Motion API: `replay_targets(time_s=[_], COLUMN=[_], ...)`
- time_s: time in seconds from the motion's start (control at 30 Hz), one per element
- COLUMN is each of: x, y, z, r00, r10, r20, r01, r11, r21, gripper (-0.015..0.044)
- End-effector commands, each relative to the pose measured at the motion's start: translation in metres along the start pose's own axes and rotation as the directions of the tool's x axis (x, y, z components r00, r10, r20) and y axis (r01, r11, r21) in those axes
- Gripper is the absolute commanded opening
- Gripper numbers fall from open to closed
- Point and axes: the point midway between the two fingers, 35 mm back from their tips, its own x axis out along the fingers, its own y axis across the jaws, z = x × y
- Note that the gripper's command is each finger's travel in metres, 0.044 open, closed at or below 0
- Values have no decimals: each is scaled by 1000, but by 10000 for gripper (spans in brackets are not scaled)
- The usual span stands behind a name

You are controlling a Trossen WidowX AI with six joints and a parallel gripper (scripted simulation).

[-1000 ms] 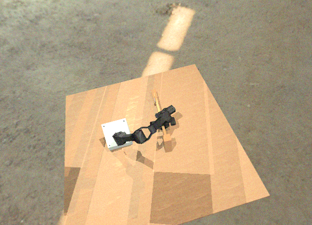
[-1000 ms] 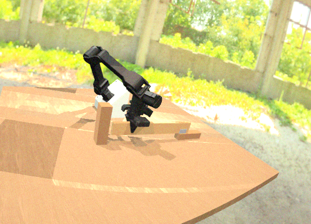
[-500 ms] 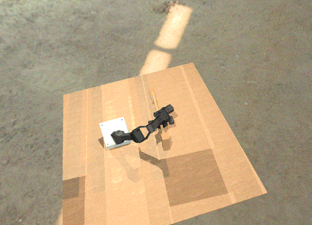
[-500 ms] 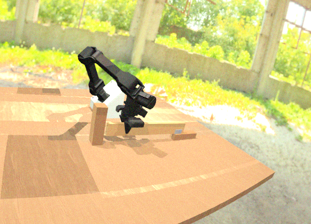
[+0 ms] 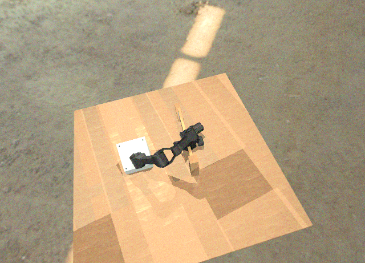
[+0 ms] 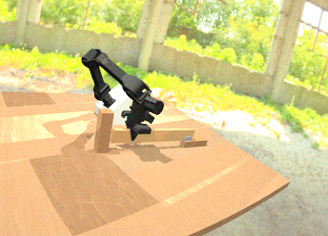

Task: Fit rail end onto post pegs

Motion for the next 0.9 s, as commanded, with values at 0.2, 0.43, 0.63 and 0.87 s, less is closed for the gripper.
replay_targets(time_s=[0.2,0.43,0.63,0.87], x=[0,1,1,1], y=[0,0,0,0], z=[-4,-6,-8,-10], r00=[1000,1000,1000,1000], r10=[1,1,1,1], r20=[1,0,0,0], r01=[-1,-1,-1,-1], r11=[1000,1000,1000,1000], r21=[-4,-4,-4,-4], gripper=[0,0,0,0])
